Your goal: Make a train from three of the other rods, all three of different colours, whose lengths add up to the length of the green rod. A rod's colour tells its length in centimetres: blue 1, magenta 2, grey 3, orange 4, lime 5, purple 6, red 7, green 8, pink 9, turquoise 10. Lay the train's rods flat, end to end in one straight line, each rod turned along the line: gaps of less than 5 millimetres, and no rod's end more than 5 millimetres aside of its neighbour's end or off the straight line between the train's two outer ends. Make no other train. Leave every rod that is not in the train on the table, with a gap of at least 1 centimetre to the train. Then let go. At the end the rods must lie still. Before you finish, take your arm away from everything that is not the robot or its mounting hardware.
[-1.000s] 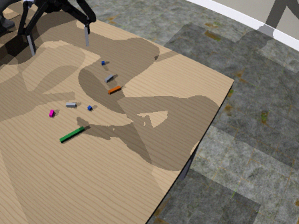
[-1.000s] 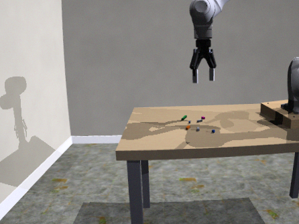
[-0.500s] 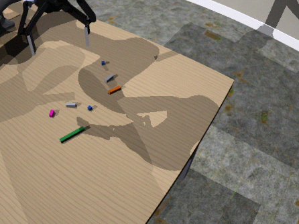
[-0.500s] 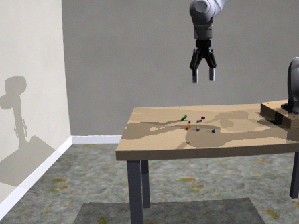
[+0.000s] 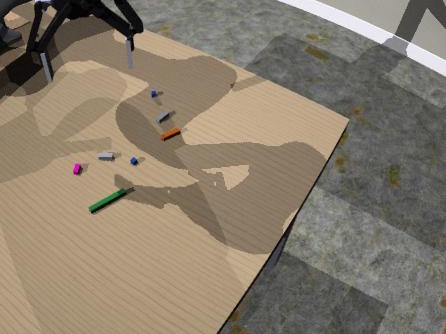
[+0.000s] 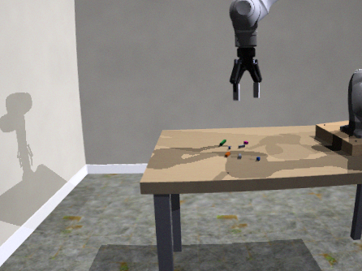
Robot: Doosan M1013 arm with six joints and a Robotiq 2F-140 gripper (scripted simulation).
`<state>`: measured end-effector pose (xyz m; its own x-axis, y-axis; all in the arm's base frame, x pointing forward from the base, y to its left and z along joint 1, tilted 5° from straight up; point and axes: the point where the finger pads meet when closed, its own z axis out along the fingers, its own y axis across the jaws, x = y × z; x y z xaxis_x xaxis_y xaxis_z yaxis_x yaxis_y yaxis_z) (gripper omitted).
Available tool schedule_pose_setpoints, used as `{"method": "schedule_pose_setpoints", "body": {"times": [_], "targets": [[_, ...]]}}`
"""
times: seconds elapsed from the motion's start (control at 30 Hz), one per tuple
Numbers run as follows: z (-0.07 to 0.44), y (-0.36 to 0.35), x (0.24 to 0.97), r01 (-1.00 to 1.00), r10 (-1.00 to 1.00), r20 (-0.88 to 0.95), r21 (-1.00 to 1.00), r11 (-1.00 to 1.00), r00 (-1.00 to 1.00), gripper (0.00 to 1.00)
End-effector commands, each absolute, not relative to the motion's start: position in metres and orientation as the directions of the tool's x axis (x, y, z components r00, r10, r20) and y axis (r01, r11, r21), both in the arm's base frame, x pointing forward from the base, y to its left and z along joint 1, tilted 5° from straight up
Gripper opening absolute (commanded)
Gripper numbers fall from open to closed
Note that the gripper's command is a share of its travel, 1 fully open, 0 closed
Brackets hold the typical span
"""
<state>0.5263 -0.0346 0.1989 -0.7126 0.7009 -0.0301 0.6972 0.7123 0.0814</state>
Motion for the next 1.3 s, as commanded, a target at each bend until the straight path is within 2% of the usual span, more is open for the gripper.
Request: {"method": "schedule_pose_setpoints", "body": {"times": [0.0, 0.6, 0.9, 0.97, 1.03, 1.27], "targets": [[0.199, -0.035, 0.526, 0.697, 0.701, -0.030, 0.082, 0.712, -0.713, 1.00], [0.195, -0.032, 0.530, 0.730, 0.733, -0.026, 0.083, 0.679, -0.679, 1.00], [0.167, -0.006, 0.556, 0.928, 0.931, 0.006, 0.086, 0.362, -0.364, 1.00], [0.167, -0.006, 0.556, 0.928, 0.931, 0.006, 0.086, 0.362, -0.364, 1.00], [0.156, 0.005, 0.565, 0.970, 0.973, 0.018, 0.085, 0.230, -0.232, 1.00], [0.135, 0.025, 0.580, 0.997, 0.999, 0.039, 0.077, -0.024, 0.021, 1.00]]}}
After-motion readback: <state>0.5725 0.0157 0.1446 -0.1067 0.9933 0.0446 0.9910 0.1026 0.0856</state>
